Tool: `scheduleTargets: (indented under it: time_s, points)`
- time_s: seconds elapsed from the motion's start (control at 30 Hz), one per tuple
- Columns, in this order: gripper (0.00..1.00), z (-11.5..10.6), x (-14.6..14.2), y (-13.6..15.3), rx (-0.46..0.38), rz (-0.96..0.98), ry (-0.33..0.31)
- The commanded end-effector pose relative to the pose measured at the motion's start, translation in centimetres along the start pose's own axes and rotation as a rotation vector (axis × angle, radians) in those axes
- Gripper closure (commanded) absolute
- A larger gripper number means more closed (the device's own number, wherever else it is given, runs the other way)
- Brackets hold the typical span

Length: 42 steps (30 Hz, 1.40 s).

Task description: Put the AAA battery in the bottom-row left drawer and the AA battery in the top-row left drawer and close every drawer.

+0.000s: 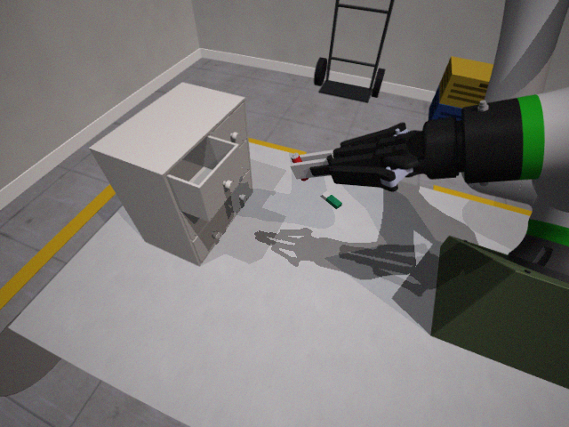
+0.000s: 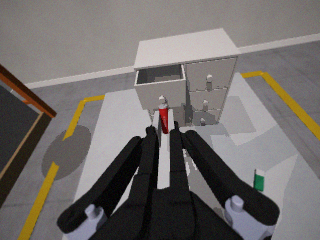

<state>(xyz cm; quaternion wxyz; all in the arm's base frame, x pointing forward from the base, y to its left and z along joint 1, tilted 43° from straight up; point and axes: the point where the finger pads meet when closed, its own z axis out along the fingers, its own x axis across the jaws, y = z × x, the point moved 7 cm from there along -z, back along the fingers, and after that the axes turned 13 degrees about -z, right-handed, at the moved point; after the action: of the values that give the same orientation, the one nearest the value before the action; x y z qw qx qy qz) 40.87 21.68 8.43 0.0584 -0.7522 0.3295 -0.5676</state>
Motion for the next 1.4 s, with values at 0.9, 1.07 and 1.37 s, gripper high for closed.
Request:
scheduleTargets:
  time_s: [0.9,1.07,1.37]
  points:
    - [0.94,5.4,1.2,-1.4,0.118,0.021,0.060]
    - [0.94,6.4,1.4,-1.9,0.118,0.021,0.060]
    - [0.94,9.9,1.9,-3.6,0.118,0.021,0.060]
